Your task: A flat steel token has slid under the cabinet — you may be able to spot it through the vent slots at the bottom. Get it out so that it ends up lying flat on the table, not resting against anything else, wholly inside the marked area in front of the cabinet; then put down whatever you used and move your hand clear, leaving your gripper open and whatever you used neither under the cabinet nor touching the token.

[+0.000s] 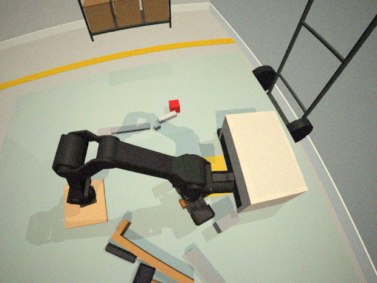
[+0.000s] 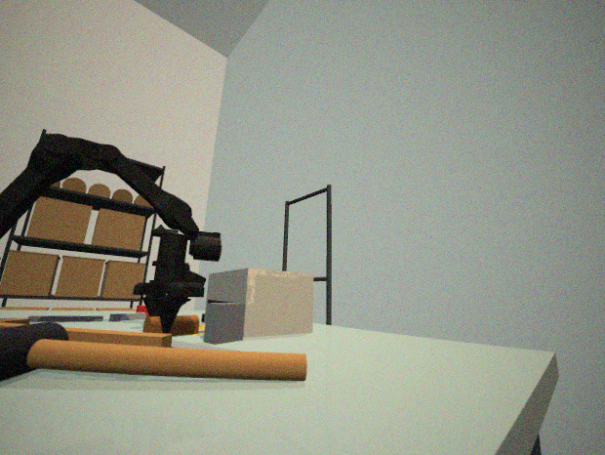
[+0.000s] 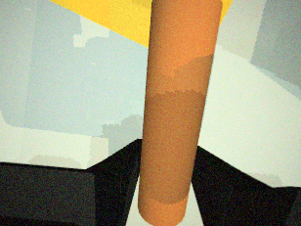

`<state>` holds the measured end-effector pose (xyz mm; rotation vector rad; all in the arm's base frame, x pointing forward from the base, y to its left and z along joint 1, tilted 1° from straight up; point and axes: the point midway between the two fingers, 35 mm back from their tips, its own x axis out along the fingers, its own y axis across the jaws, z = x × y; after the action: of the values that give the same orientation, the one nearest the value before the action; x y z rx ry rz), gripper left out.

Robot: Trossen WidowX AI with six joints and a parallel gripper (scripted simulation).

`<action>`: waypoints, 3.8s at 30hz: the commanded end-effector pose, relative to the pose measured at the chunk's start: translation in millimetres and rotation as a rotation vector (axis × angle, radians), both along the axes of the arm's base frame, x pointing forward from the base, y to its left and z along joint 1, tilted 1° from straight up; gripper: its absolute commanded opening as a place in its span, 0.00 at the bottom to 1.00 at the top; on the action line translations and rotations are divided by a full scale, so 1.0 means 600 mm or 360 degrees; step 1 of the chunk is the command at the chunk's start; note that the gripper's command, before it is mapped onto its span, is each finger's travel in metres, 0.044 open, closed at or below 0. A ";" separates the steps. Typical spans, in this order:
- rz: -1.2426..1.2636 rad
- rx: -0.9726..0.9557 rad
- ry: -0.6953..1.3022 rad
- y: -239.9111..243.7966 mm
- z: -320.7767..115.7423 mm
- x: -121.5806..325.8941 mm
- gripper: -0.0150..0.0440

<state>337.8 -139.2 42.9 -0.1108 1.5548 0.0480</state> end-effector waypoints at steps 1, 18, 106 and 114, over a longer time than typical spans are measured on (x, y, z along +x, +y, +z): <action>0.0001 0.0019 -0.0004 0.003 -0.002 -0.005 0.25; 0.0001 0.0018 -0.0002 -0.002 -0.002 -0.038 0.25; -0.0006 0.0015 0.0011 -0.027 -0.004 -0.227 0.25; -0.0006 0.0016 0.0012 -0.029 0.000 -0.241 0.25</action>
<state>197.3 -155.7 40.7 -0.0949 1.5620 0.0522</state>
